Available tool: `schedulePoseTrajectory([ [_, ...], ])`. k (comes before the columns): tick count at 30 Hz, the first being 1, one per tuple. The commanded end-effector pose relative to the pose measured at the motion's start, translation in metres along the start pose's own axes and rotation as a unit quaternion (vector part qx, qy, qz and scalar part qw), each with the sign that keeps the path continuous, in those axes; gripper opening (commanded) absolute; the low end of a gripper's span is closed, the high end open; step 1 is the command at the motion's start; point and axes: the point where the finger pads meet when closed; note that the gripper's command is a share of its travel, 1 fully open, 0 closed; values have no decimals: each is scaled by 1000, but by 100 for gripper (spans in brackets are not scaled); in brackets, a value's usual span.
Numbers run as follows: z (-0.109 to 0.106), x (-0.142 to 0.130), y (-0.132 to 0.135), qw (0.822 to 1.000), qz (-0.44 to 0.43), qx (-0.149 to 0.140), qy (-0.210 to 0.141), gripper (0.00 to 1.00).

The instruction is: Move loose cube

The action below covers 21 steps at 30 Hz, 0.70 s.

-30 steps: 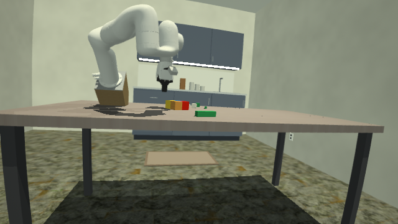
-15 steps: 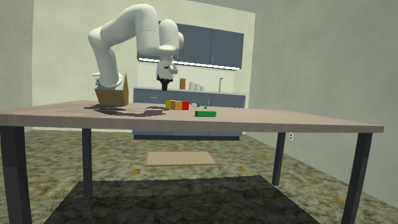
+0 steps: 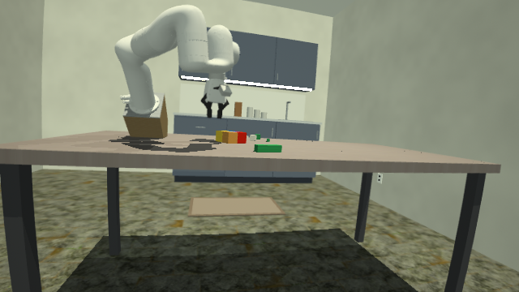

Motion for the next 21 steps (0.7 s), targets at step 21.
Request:
schedulePoseTrajectory([
  [21,-4,-24,-21,915,404,-3,-8,49],
])
Point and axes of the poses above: the point where the finger pads meet when closed, its own z axis out along the fingers, its own y axis across the jaws, x = y × z, and after that the axes turned 14 degrees about z, right-handed
